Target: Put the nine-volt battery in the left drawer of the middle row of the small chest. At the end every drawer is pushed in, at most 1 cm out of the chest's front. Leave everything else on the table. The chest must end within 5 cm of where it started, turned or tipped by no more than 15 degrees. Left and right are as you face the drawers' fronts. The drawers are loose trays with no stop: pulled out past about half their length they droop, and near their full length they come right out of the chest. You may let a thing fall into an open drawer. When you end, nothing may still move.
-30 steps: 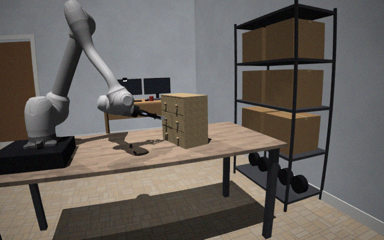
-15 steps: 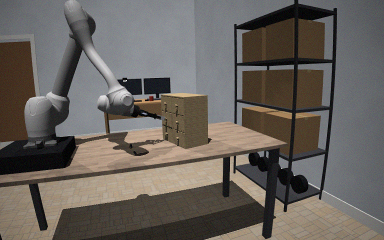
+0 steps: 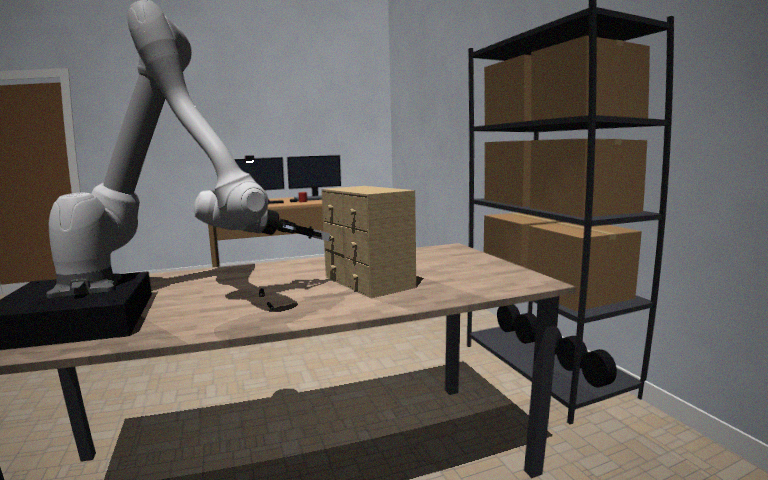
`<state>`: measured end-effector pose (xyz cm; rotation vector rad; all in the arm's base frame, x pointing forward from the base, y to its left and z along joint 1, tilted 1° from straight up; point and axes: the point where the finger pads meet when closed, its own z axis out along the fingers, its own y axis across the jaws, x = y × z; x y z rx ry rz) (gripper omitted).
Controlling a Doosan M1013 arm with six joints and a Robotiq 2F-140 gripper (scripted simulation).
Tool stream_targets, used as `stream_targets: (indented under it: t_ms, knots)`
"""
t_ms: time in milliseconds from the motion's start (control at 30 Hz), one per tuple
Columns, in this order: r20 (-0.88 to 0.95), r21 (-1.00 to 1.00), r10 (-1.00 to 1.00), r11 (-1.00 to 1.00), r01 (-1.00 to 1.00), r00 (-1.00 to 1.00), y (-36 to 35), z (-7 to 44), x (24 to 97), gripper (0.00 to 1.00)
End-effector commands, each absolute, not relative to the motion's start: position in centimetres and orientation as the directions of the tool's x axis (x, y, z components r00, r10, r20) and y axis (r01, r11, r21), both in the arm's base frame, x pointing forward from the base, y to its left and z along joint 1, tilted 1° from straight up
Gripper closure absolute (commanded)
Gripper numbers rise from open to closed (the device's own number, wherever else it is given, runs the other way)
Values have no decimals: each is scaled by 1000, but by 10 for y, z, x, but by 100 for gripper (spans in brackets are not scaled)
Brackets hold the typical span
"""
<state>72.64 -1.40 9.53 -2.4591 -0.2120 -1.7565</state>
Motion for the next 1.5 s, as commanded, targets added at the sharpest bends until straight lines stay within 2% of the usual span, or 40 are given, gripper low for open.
stream_targets:
  t_ms: [0, 533, 1467]
  knots:
    - [945, -19, 39, -985, 174, 326, -13, 93, 728, 100]
    - [945, -19, 39, -985, 174, 326, -14, 93, 726, 100]
    - [945, -19, 39, -985, 174, 326, -27, 102, 653, 100]
